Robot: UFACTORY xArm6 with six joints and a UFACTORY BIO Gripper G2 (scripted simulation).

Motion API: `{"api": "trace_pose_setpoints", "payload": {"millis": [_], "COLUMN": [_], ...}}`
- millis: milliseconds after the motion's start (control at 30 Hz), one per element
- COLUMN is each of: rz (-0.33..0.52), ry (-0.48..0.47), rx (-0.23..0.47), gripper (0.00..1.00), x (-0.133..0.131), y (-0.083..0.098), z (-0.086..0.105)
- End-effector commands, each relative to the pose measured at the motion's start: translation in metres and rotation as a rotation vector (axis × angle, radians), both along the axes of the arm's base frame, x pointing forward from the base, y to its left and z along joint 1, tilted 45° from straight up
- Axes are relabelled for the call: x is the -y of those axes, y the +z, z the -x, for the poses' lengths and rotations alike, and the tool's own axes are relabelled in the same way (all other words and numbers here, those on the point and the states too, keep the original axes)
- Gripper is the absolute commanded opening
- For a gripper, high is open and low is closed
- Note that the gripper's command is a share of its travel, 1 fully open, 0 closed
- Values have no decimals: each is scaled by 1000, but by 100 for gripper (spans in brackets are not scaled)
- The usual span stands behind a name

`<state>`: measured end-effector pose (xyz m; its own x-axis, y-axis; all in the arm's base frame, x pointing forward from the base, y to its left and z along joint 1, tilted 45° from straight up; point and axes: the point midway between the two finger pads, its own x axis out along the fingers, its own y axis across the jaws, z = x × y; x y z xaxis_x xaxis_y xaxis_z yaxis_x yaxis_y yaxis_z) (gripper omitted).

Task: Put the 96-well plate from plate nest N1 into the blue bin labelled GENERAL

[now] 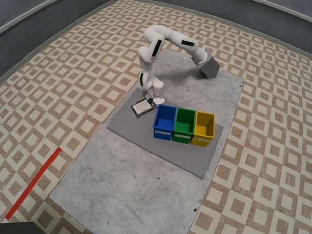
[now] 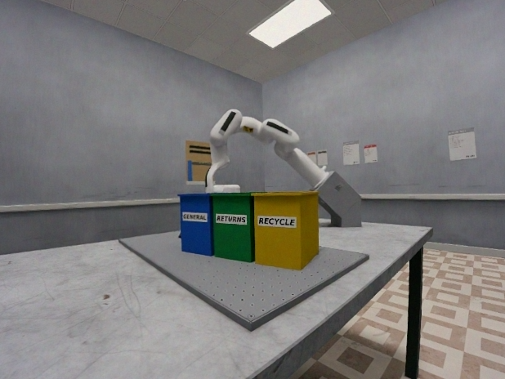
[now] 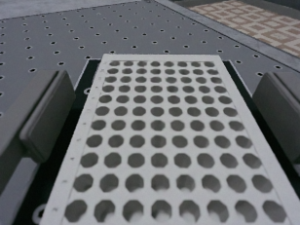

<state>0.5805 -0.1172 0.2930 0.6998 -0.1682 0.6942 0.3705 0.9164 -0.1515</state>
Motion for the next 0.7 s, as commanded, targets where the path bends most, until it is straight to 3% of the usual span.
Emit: {"api": "trace_pose_setpoints", "payload": {"millis": [0,400,433,667], "rz": [0,0,0,0], "ry": [1,1,1,1], "rx": [2,2,2,2], "gripper": [37,37,0,0], "x": [0,0,0,0], "y": [1,1,1,1], "z": [0,0,0,0]}}
